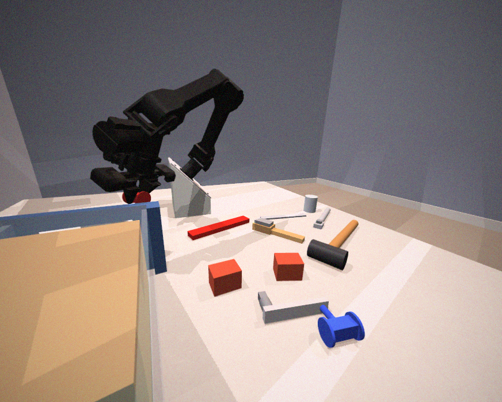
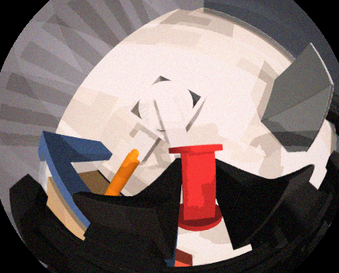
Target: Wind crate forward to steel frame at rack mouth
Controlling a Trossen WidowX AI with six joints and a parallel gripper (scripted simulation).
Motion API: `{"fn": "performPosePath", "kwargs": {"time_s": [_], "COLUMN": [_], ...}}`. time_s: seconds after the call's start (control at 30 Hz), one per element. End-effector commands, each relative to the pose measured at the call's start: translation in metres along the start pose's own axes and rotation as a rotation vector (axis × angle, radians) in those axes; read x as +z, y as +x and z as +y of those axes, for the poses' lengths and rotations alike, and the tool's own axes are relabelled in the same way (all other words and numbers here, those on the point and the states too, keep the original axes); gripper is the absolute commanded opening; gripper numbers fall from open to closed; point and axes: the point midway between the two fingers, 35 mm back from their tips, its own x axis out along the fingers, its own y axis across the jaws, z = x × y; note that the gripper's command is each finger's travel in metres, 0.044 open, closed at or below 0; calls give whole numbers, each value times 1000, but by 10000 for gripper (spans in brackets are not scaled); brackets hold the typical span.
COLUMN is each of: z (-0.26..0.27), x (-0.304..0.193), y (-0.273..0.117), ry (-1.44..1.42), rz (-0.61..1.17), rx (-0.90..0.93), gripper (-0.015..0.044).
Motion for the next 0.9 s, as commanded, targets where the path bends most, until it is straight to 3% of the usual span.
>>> {"fn": "performPosePath", "kwargs": {"time_s": [0.0, 0.87], "z": [-19, -41], "x": [6, 24], "y": [5, 12], "ry": [14, 15], "rz": [-4, -5], "rx": [-50, -51], "gripper": [0, 0]}}
